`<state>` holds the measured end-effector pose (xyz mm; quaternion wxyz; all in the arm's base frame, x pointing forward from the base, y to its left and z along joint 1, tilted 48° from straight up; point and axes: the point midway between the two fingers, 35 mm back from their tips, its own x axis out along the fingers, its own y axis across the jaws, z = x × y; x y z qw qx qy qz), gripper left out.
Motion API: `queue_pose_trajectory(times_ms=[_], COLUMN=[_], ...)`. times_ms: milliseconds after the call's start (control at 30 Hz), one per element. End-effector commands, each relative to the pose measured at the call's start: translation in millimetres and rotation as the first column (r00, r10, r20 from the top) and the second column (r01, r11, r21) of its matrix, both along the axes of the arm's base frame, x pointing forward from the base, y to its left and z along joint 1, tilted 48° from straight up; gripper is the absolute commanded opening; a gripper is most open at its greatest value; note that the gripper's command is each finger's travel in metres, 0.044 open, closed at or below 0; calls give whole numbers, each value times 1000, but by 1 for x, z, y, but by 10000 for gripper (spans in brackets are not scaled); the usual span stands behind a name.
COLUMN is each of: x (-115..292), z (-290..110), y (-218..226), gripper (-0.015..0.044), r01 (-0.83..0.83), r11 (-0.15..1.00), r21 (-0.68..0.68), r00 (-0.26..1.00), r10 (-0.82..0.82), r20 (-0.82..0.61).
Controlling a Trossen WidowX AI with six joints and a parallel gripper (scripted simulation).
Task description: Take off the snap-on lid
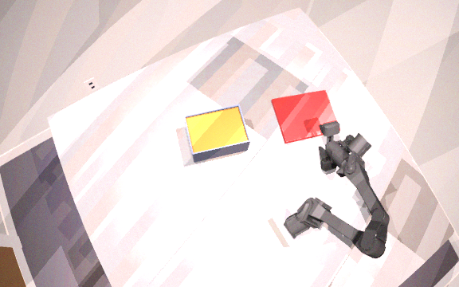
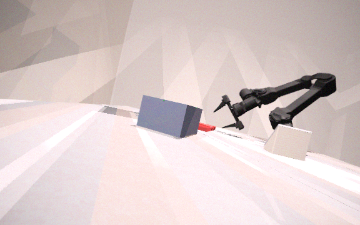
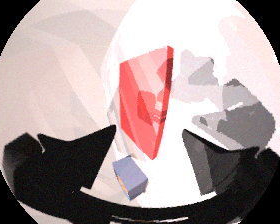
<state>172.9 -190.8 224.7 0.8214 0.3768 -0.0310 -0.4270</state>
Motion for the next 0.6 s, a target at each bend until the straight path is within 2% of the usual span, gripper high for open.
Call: queue_pose_trajectory(times_ms=[0, 400, 567], x=[-9, -31, -28], z=[0, -5, -2], y=[5, 13, 15], gripper=[440, 440, 440], r01=[-5, -5, -5], r11=[1000, 1000, 1000], r21=[-8, -9, -9], r00=[1000, 1000, 1000], r10=[5, 5, 5], r20=[4, 1, 2])
